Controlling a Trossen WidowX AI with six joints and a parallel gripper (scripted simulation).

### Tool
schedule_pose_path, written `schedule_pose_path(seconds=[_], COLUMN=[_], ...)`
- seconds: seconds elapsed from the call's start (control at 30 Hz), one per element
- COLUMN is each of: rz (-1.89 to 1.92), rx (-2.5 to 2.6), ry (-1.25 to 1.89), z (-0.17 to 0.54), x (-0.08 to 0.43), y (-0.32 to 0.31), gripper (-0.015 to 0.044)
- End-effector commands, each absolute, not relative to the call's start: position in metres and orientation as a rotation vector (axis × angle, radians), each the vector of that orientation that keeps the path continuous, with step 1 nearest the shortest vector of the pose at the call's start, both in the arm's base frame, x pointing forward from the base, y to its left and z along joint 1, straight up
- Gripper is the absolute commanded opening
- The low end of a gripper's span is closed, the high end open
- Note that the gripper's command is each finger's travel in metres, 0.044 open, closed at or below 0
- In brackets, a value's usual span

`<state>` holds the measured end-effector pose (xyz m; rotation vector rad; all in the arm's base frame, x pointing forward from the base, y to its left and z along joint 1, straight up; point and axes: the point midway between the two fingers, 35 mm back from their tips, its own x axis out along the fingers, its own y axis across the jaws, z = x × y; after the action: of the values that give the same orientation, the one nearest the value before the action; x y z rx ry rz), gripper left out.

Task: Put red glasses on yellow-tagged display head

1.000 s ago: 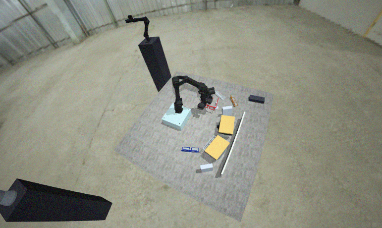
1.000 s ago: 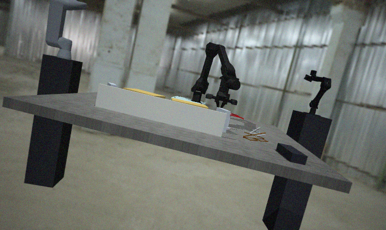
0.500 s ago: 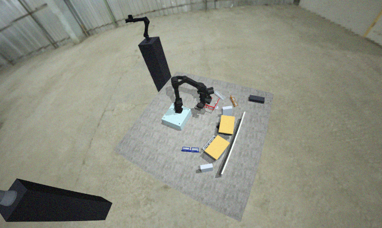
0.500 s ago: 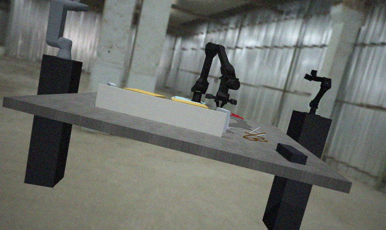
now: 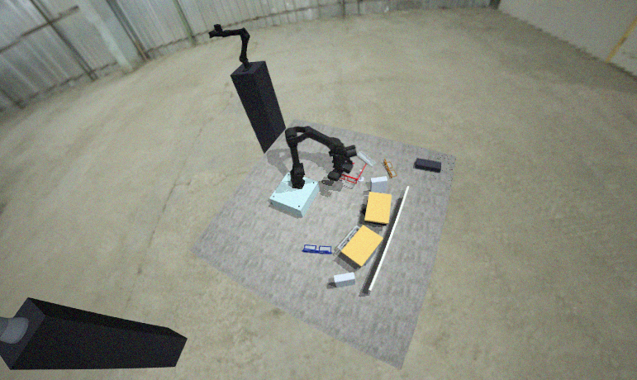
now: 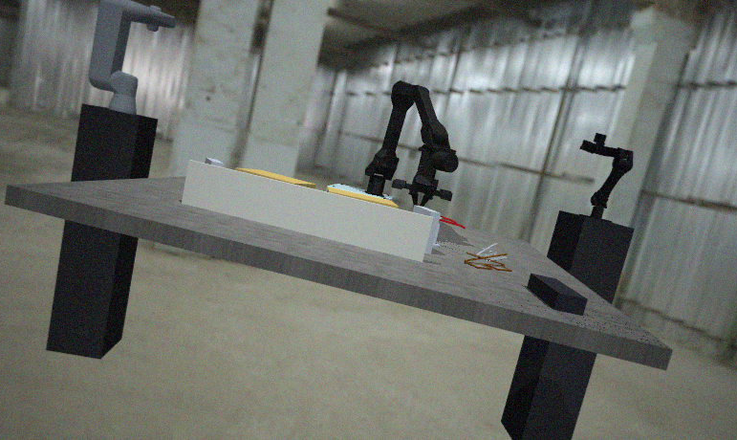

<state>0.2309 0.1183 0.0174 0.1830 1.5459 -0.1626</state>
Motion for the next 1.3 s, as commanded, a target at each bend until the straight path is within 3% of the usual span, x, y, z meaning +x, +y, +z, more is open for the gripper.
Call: schedule_pose_path(seconds=[0.0,0.4,0.93,1.27], rz=[-0.167,-0.167,-0.175,-0.379], rx=[0.188,0.188,0.196,0.407], ry=[1.544,1.544,1.542,1.514], z=[0.017,0.020,0.078,0.081], x=[0.232,0.239,0.242,0.274], y=[0.118,0.117,0.115,0.126], gripper=[0.0000,0.0000,0.0000,0.0000])
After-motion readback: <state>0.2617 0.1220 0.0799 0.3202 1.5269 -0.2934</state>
